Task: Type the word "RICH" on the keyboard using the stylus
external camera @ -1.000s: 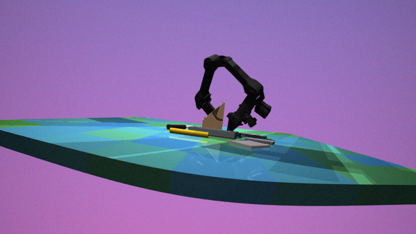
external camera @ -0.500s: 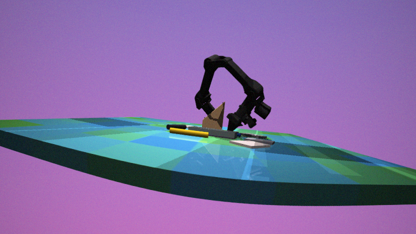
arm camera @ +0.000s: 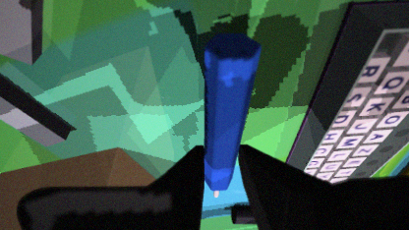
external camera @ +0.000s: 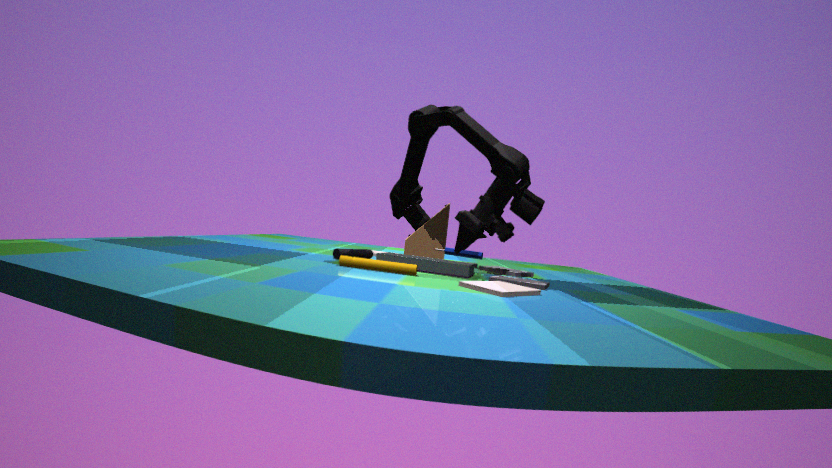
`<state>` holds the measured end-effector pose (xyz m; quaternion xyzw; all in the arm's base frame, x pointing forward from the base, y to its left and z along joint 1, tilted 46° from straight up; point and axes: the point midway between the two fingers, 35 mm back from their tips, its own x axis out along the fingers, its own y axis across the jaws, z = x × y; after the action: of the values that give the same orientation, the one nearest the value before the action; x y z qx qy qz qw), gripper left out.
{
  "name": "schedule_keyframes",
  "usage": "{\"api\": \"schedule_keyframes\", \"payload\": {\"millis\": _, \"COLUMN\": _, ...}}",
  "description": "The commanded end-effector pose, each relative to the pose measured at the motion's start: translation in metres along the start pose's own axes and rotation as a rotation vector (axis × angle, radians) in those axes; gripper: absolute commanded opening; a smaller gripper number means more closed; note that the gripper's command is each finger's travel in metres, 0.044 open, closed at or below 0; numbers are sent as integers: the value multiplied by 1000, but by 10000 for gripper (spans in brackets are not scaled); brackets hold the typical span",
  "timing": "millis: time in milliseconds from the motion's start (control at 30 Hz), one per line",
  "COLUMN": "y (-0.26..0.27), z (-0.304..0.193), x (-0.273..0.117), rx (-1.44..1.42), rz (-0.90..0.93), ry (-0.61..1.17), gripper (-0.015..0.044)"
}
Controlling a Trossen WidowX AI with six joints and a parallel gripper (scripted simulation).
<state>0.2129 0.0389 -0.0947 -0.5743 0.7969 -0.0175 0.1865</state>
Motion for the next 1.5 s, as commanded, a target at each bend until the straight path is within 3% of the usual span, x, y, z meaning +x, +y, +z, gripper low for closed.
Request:
{"api": "schedule_keyframes", "payload": {"millis": 0, "y": -1, "z": -6, "x": -14, "rx": 13, "rz": 4, "ry": -15, "gripper": 0}}
{"api": "schedule_keyframes", "payload": {"millis": 267, "y": -1, "z": -5, "x": -10, "rx": 16, "rz": 17, "ry": -40, "gripper": 0}}
{"api": "schedule_keyframes", "payload": {"millis": 867, "y": -1, "z": 6, "x": -6, "rx": 117, "rz": 175, "ry": -435, "gripper": 0}}
{"api": "schedule_keyframes", "payload": {"millis": 1467, "y": -14, "z": 9, "x": -20, "rx": 208, "rz": 217, "ry": -861, "gripper": 0}}
